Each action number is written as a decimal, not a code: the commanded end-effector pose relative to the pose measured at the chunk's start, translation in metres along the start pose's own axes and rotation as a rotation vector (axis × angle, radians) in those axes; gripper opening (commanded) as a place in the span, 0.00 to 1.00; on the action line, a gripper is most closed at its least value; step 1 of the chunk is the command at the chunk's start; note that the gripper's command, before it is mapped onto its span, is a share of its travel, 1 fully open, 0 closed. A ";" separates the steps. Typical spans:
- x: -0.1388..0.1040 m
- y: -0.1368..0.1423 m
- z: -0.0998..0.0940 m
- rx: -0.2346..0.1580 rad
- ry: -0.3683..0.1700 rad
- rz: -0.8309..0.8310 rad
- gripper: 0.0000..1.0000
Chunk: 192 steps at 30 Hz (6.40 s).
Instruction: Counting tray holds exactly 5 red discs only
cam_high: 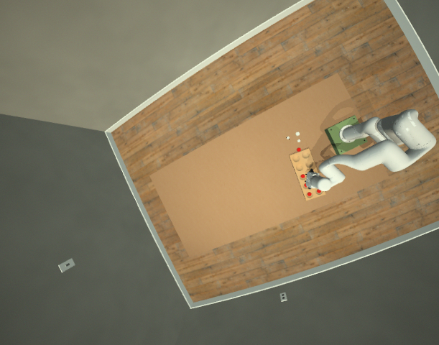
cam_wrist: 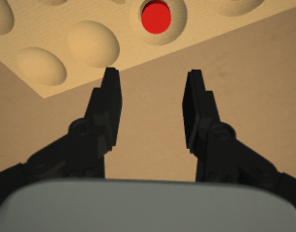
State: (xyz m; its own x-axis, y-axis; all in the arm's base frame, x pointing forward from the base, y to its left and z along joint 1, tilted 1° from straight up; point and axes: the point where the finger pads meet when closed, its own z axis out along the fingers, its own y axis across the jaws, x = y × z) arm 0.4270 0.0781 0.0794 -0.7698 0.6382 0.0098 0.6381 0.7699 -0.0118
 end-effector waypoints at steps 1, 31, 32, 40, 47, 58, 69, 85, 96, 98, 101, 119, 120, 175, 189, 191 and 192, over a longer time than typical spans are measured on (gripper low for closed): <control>-0.001 0.000 -0.001 -0.003 -0.002 0.004 0.47; -0.047 -0.204 0.016 0.000 0.010 1.047 0.47; -0.047 -0.204 0.017 0.000 0.010 1.047 0.47; -0.047 -0.203 0.061 0.000 0.009 1.047 0.47; -0.046 -0.202 0.114 0.000 0.009 1.047 0.47; -0.046 -0.202 0.115 0.000 0.009 1.047 0.47; -0.046 -0.202 0.115 0.000 0.009 1.047 0.00; -0.046 -0.202 0.115 0.000 0.009 1.047 0.00; -0.046 -0.202 0.115 0.000 0.009 1.047 0.00; -0.046 -0.202 0.111 0.000 0.009 1.047 0.00; -0.047 -0.202 0.092 0.000 0.009 1.047 0.00; -0.043 -0.180 0.014 -0.001 0.008 1.047 0.00; -0.038 -0.162 0.012 -0.001 0.007 1.047 0.00; 0.100 0.039 0.087 -0.009 -0.003 1.047 0.00; 0.100 0.039 0.096 -0.009 -0.003 1.047 0.00; 0.100 0.039 0.096 -0.009 -0.003 1.047 0.00; 0.100 0.039 0.096 -0.009 -0.003 1.047 0.00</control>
State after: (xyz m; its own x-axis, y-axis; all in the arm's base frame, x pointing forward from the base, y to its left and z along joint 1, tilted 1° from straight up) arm 0.3730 0.1717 -0.0163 0.1674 0.9859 -0.0041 0.9859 -0.1674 -0.0060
